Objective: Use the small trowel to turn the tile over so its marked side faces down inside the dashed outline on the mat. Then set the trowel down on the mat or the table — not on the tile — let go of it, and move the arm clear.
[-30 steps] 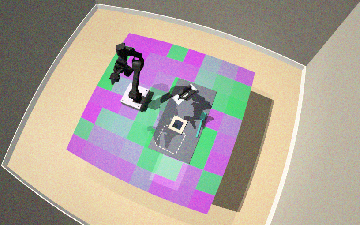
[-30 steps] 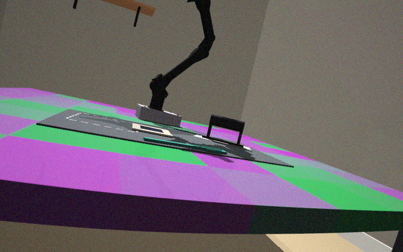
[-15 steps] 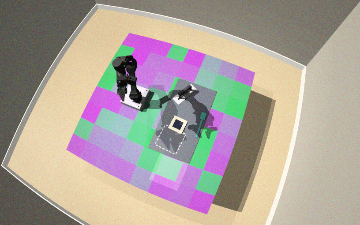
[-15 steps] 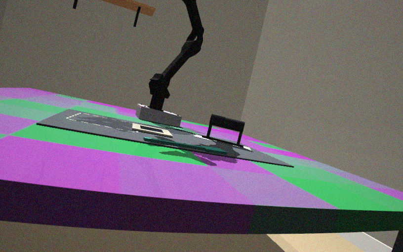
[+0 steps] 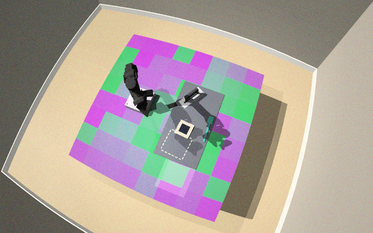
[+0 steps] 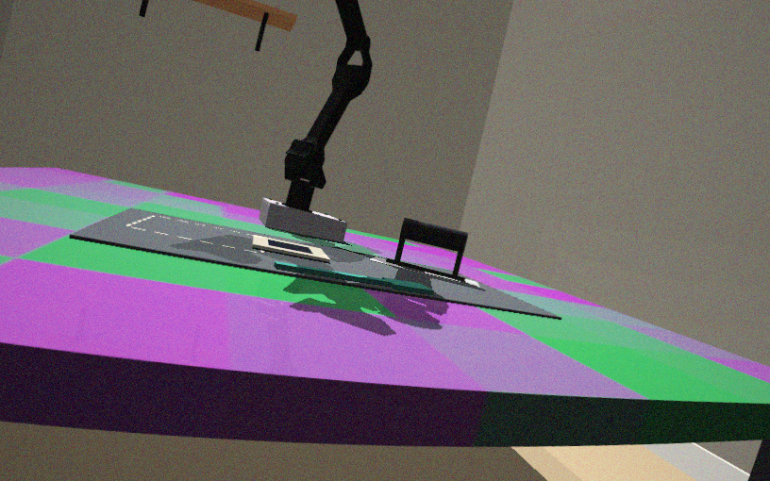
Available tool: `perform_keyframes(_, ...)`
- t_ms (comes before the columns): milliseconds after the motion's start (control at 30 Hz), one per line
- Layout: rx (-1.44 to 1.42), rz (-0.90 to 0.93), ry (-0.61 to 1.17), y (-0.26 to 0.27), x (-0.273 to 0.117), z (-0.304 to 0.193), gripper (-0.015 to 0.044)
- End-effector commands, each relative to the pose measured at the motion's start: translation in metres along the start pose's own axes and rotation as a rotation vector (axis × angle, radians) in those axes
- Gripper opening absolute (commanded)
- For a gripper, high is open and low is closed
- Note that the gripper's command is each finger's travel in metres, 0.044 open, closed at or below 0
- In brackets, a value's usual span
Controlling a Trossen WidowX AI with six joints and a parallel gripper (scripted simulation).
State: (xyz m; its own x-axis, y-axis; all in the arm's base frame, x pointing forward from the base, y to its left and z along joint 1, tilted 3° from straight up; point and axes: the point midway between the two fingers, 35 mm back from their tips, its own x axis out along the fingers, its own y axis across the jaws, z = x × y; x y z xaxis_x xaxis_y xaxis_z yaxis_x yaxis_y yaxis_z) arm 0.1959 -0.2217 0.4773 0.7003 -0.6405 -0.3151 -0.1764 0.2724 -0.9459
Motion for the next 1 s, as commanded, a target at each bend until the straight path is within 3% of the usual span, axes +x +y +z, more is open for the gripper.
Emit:
perform_keyframes(0, 0.042, 0.055, -0.057, 0.011, 0.017, 0.017, 0.0270)
perform_keyframes(333, 0.128, 0.323, -0.231, 0.068, 0.072, 0.096, 0.0270)
perform_keyframes(700, 0.212, 0.523, -0.298, 0.118, 0.087, 0.157, 0.0270)
perform_keyframes(967, 0.172, 0.782, -0.326, 0.195, 0.089, 0.236, 0.0270)
